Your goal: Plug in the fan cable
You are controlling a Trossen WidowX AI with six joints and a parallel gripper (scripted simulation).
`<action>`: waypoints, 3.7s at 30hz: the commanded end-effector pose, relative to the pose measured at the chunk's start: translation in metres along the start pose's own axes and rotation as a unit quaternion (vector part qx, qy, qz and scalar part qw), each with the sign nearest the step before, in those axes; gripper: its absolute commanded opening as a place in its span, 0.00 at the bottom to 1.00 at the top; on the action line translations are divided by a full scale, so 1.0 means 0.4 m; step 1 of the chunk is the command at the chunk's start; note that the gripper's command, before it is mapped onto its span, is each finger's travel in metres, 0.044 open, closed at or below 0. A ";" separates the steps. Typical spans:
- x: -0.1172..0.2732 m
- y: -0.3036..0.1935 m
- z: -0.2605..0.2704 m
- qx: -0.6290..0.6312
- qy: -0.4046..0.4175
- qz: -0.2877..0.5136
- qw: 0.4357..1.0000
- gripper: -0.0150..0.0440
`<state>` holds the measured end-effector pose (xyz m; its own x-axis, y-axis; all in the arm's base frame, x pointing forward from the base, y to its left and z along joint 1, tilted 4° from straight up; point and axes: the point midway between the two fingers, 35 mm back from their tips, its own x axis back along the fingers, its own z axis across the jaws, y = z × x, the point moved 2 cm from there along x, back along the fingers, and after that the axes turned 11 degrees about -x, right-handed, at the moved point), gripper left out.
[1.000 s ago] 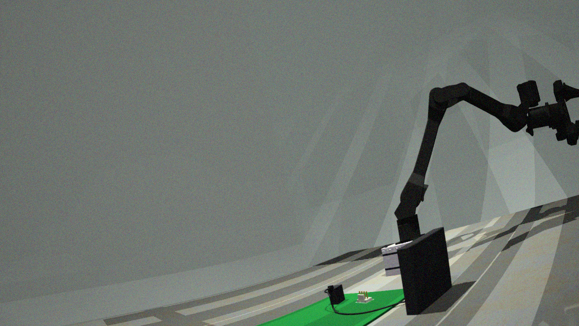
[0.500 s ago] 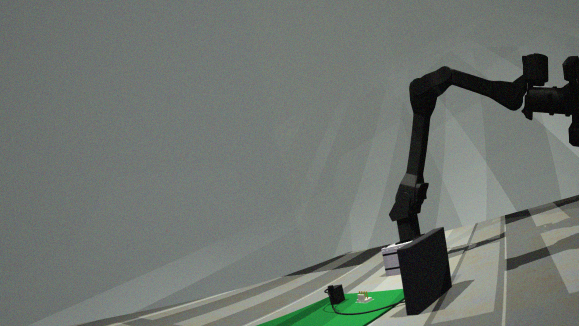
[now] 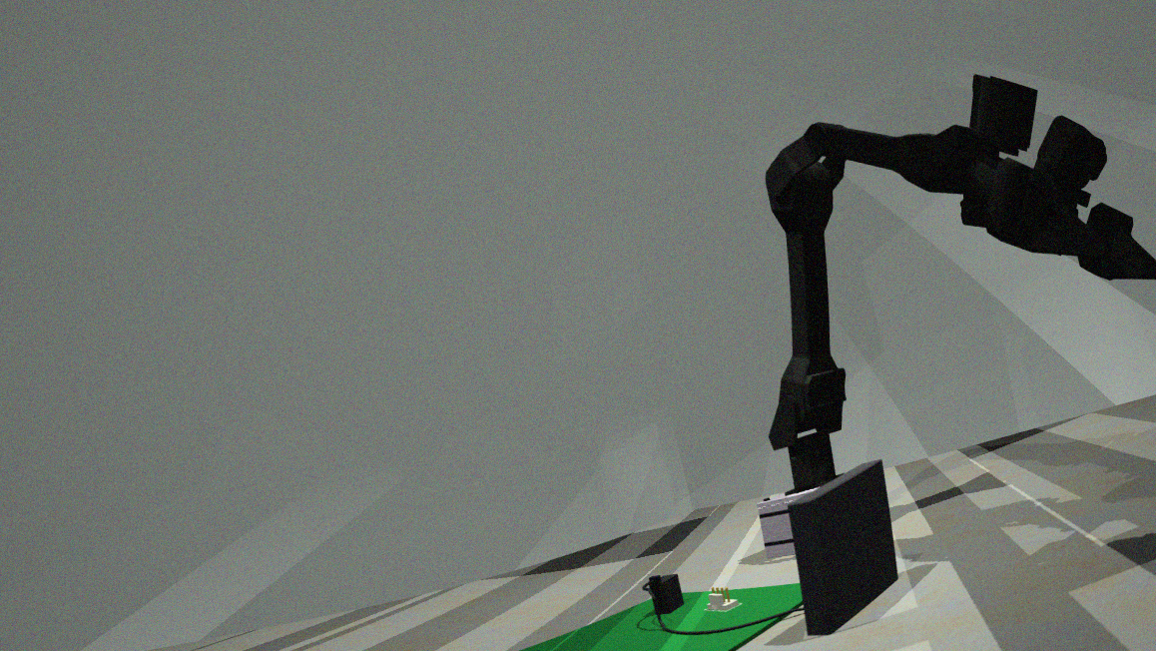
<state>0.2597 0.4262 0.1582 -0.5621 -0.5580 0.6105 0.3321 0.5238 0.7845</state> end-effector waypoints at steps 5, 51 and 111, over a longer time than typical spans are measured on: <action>0.028 -0.119 -0.304 -0.332 -0.105 0.082 0.934 1.00; 0.711 -0.740 -0.772 -0.771 -0.435 -0.159 -0.437 1.00; 0.497 -1.041 -0.727 -0.770 -0.433 -0.163 -0.438 0.87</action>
<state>0.2297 -0.0899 -0.0154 0.0454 0.0228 0.9987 -0.9933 0.1073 0.0427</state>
